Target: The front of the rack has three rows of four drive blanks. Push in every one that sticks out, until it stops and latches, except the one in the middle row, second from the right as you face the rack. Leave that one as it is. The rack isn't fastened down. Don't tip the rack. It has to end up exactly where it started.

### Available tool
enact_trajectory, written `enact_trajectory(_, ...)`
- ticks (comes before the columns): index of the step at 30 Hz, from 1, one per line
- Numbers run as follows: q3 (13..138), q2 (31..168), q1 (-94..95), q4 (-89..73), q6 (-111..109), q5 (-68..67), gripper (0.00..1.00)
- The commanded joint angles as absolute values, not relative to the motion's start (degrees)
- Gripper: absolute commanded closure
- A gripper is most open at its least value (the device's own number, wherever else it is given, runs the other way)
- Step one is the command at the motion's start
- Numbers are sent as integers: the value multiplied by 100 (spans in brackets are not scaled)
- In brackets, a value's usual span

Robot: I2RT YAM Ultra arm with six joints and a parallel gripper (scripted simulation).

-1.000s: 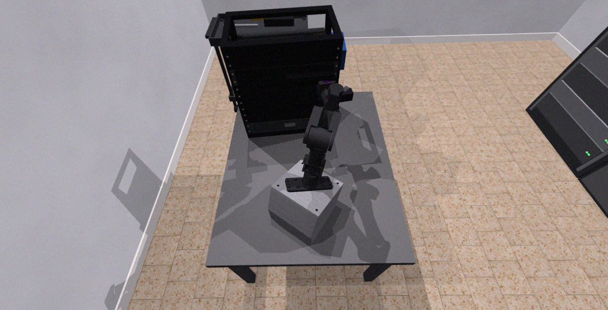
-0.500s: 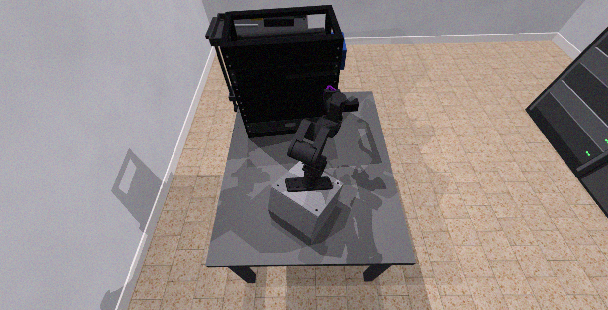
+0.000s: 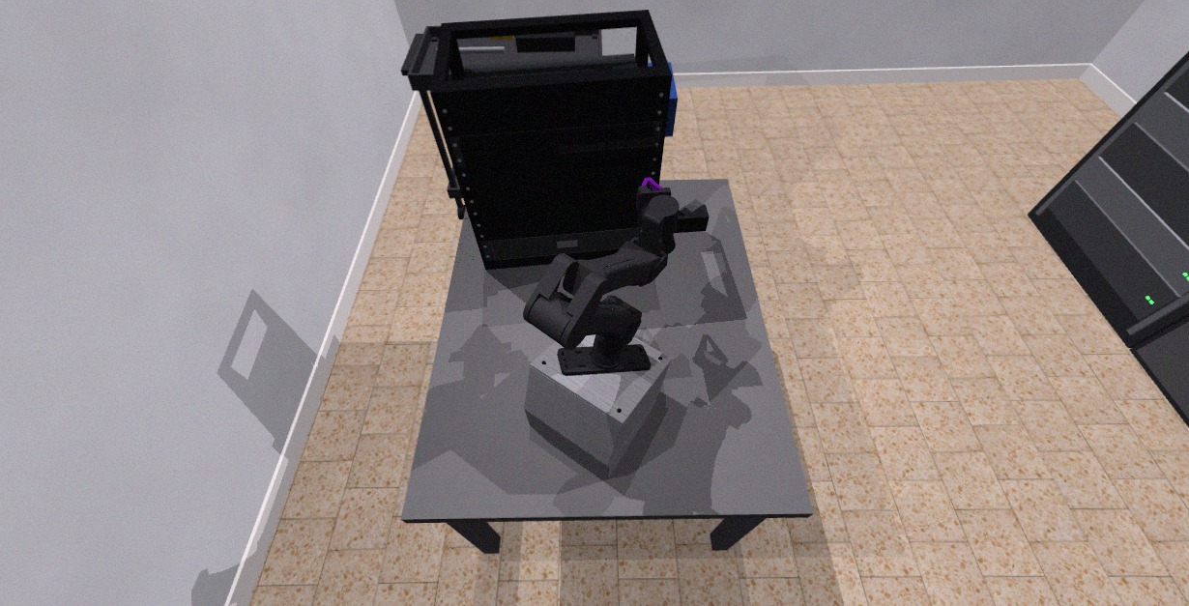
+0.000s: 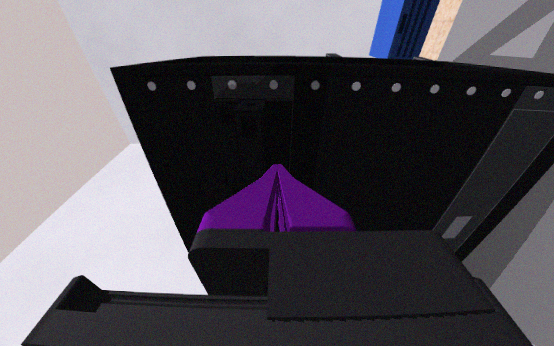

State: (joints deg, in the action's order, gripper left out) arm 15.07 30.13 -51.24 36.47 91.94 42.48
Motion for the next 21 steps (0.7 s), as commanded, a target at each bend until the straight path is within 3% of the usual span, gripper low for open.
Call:
enact_trajectory(1, 1460, 2834, -5224, 3503, 9288, 4518, 100)
enact_trajectory(21, 2058, 1480, -4409, 1542, 8903, 3841, 100)
